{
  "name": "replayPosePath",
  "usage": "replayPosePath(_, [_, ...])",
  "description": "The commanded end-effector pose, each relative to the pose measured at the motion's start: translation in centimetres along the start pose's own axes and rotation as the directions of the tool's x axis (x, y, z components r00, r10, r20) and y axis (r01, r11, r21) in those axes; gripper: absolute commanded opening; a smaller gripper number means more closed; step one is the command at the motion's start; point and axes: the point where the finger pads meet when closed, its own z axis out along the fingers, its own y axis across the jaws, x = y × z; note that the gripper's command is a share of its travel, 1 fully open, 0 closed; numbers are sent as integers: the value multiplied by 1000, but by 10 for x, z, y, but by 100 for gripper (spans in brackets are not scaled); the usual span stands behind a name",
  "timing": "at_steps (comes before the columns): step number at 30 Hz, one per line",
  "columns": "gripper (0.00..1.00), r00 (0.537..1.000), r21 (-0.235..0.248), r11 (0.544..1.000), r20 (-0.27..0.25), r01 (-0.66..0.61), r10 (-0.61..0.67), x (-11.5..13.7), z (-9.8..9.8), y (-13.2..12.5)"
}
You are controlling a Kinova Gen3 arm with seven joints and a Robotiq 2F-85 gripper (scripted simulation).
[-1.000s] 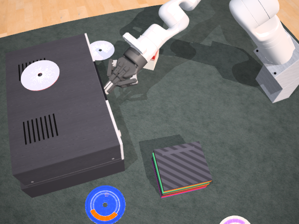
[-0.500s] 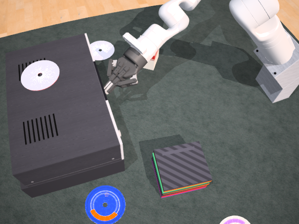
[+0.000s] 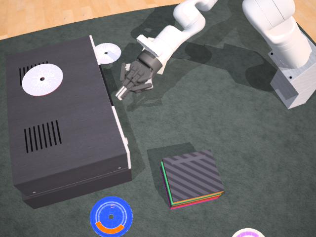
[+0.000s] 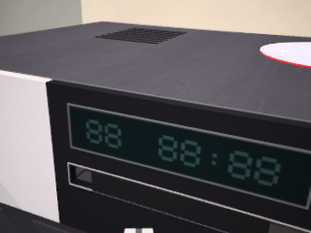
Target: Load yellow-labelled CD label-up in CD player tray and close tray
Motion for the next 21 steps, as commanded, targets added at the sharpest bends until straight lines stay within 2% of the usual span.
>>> replayPosePath(1, [10,1000,-16,1000,1,-3,3,-2,-8,4])
replayPosePath(9, [10,1000,-16,1000,1,-3,3,2,-14,2])
replayPosePath(12, [10,1000,-16,1000,1,-3,3,18,-21,2])
replayPosePath(16, [10,1000,-16,1000,1,-3,3,53,-37,2])
replayPosePath(18, [10,1000,-16,1000,1,-3,3,53,-37,2])
replayPosePath(21, [10,1000,-16,1000,1,-3,3,75,-47,2])
